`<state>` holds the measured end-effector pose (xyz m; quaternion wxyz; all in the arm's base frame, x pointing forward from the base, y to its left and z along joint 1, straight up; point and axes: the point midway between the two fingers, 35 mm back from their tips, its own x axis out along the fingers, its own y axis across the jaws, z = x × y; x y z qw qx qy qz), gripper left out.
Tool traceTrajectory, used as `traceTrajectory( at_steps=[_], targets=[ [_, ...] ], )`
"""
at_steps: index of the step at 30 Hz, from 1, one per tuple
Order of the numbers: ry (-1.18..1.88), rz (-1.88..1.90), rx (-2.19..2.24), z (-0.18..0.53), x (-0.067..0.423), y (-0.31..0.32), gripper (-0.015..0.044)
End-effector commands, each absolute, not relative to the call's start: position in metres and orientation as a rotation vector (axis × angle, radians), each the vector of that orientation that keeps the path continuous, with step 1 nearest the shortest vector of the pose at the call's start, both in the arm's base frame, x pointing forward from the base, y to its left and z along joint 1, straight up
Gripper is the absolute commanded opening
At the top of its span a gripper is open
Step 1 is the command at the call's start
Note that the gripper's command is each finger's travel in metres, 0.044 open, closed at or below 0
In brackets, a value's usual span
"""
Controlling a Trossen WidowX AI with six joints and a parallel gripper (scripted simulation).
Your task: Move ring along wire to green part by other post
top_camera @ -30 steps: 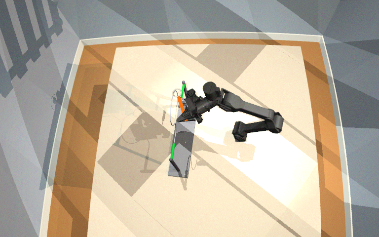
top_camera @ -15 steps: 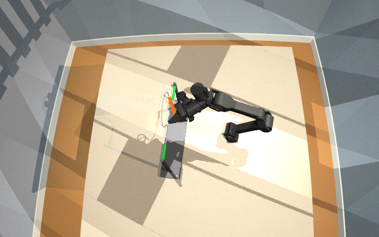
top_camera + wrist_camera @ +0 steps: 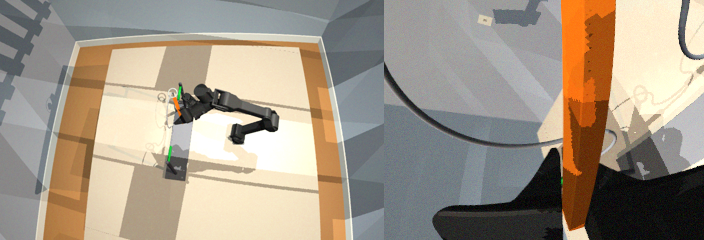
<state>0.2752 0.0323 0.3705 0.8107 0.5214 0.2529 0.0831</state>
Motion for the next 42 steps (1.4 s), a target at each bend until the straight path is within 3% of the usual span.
traceTrajectory(
  at_steps=[1,42],
  targets=[
    [0.543,0.163,1.066,0.370,0.276,0.032,-0.0150],
    [0.575,-0.024,0.547,0.356,0.275,0.019,-0.0150]
  ],
)
